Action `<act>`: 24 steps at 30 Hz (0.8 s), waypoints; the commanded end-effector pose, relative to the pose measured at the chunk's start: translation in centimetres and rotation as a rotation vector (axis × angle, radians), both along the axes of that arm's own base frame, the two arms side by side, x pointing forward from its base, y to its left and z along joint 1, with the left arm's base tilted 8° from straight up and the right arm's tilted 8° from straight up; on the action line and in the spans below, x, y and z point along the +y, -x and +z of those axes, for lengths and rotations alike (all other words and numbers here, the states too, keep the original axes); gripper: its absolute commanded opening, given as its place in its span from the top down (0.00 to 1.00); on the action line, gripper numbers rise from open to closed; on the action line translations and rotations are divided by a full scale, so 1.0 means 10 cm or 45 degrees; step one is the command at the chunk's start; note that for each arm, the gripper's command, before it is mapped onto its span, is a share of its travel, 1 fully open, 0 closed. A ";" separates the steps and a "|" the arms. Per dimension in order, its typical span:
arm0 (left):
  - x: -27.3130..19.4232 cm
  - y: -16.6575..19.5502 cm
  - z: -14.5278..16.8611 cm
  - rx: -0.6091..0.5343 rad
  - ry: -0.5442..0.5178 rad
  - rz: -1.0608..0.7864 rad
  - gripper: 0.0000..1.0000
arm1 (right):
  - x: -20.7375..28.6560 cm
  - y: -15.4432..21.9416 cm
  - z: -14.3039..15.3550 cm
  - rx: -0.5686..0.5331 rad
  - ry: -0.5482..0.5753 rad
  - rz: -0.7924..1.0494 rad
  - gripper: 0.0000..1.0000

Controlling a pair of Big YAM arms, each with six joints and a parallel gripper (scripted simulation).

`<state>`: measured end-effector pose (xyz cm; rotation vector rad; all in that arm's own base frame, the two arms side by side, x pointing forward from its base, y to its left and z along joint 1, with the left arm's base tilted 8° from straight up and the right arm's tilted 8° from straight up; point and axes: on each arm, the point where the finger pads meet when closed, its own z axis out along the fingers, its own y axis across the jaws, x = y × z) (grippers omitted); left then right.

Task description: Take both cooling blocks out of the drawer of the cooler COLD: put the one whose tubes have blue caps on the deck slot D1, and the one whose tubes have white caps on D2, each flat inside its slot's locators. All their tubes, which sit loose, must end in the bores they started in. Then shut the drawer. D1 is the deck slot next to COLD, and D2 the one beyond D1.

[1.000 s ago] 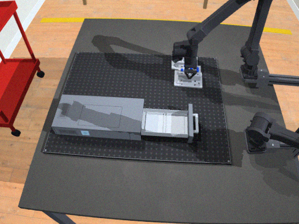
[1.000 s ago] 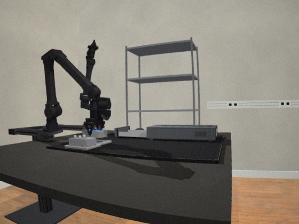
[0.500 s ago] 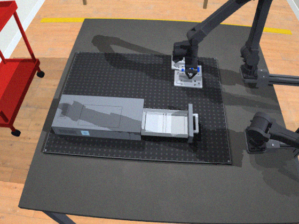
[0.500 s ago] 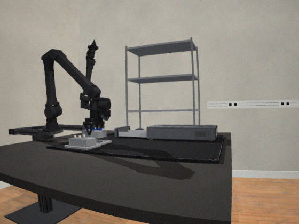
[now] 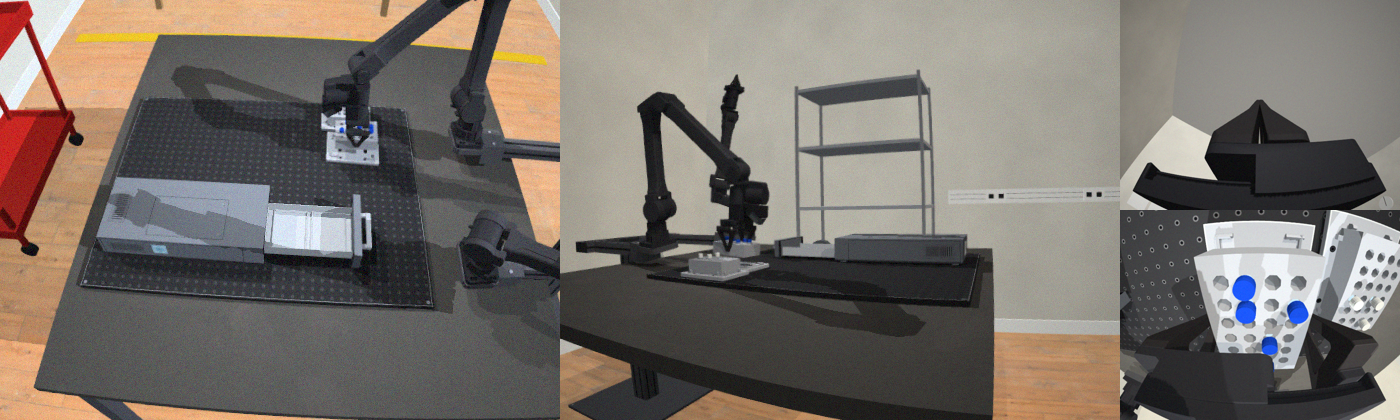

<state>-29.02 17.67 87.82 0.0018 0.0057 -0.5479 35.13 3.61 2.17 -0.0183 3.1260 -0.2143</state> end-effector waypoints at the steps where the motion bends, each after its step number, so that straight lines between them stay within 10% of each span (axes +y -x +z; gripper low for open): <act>1: -0.14 -0.18 0.08 0.036 -0.024 0.010 1.00 | 0.17 -0.46 0.57 -0.184 -0.036 0.003 1.00; 24: -0.14 -0.18 0.08 0.036 -0.024 0.010 1.00 | 0.18 -0.47 0.67 -0.186 -0.037 -0.004 1.00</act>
